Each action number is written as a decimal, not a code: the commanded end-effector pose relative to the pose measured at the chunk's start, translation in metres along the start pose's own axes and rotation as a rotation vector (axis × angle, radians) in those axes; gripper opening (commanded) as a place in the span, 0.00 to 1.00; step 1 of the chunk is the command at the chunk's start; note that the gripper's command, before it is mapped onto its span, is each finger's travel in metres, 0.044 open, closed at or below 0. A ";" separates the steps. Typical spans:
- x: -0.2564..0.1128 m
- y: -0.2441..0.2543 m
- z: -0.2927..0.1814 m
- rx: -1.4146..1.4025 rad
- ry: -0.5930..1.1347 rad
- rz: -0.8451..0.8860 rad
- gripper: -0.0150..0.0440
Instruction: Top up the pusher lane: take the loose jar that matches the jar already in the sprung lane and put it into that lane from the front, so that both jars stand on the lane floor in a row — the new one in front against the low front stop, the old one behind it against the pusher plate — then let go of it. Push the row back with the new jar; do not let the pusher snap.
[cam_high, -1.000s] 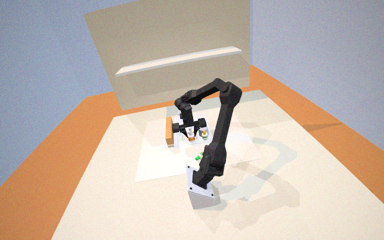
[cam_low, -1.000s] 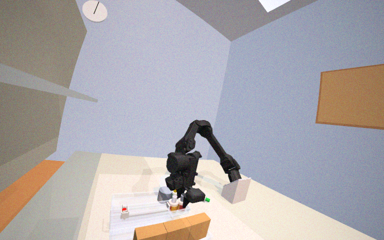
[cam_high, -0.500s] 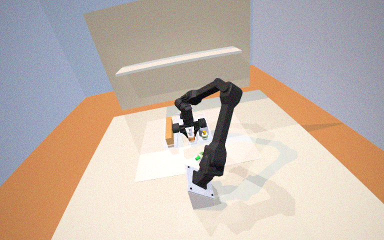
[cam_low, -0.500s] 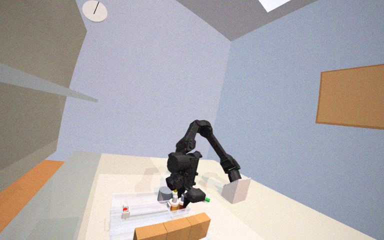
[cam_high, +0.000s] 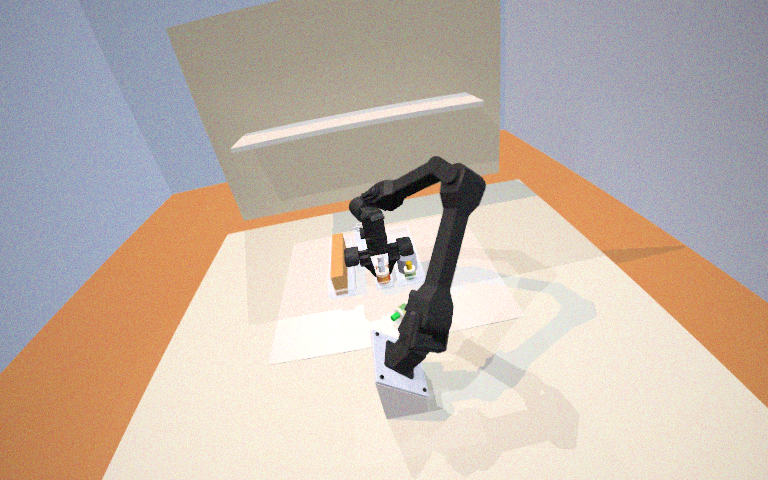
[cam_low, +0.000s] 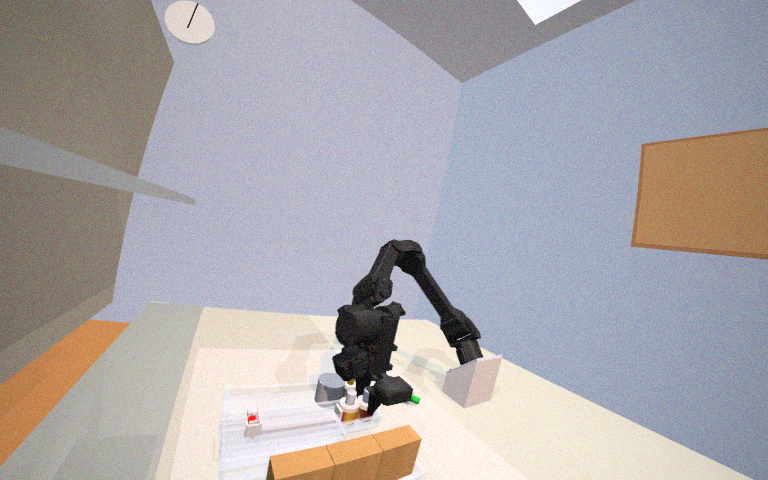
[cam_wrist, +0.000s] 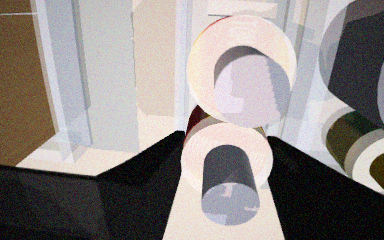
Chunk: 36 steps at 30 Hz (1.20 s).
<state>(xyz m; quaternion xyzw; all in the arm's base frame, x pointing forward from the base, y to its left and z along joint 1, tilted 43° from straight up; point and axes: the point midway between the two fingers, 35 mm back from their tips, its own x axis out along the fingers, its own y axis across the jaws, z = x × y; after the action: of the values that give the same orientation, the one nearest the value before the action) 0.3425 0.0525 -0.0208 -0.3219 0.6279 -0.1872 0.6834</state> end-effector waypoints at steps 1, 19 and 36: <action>0.002 -0.003 0.001 0.012 -0.005 -0.008 0.25; 0.000 0.000 -0.003 0.012 -0.005 -0.008 0.25; 0.000 0.000 -0.003 0.012 -0.005 -0.008 0.43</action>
<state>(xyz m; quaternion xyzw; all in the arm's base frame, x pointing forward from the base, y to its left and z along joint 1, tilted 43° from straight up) 0.3393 0.0519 -0.0212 -0.3222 0.6246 -0.1904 0.6854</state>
